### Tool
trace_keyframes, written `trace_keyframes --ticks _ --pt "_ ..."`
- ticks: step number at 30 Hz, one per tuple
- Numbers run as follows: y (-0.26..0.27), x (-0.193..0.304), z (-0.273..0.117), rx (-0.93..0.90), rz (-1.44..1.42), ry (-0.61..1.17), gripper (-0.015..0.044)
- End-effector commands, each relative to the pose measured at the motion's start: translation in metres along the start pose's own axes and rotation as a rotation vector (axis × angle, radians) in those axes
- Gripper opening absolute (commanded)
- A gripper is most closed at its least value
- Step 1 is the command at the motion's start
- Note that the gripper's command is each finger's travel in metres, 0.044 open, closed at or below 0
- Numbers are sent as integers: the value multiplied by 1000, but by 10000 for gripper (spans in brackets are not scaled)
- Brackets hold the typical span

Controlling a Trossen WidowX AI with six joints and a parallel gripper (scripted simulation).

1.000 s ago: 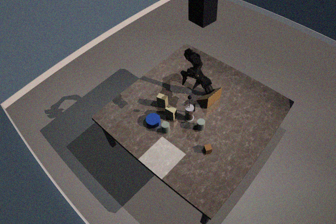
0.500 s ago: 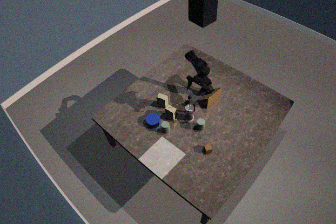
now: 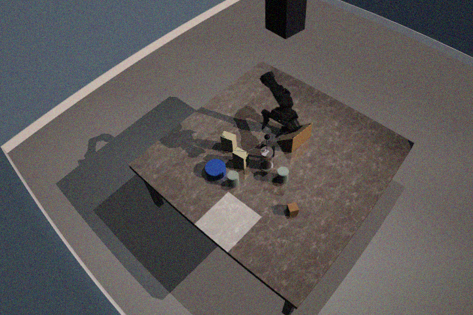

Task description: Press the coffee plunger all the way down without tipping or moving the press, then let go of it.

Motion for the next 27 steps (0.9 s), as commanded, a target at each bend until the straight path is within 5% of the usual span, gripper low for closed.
trace_keyframes --ticks 1,14,27 --pt "1 1 6 -4 -6 1 440" --pt "-1 1 25 -1 -6 -3 440" --pt "-1 1 25 -1 -6 -3 121"
Point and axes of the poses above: the point midway between the two fingers, 35 mm back from their tips, its own z axis out along the fingers, its own y axis across the jaws, x = y × z, the point moved 3 cm from there along -z, back along the fingers, and after that the axes turned 4 degrees about -z, right-handed, at the moved point
